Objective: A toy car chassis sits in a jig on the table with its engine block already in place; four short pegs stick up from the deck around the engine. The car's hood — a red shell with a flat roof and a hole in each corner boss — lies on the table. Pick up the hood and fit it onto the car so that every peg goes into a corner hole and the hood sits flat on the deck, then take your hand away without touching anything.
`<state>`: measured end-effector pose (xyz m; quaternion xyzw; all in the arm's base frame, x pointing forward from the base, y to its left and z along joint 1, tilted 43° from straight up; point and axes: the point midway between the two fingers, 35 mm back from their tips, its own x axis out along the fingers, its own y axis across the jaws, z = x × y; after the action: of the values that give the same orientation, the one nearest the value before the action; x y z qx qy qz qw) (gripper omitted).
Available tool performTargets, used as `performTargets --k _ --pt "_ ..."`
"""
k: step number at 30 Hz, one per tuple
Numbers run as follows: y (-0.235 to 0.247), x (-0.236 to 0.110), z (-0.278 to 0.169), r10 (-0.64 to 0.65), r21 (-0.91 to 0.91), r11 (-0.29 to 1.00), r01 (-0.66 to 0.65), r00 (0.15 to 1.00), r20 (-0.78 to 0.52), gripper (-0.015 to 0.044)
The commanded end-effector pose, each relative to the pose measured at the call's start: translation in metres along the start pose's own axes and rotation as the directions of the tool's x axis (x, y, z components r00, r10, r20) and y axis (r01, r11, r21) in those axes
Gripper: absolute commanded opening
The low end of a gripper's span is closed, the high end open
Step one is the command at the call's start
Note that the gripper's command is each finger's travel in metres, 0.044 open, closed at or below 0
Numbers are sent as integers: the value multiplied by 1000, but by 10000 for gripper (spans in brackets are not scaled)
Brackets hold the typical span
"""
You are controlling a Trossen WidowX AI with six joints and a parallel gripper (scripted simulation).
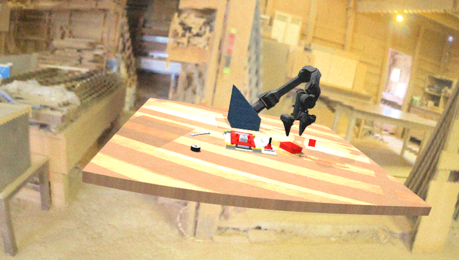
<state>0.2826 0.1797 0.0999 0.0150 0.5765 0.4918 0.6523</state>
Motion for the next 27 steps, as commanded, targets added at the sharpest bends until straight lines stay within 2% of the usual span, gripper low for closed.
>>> performTargets --k 1,27 --pt "0 4 -1 7 10 1000 -7 1000 0 440" --pt "0 19 -1 7 10 1000 -7 1000 0 440"
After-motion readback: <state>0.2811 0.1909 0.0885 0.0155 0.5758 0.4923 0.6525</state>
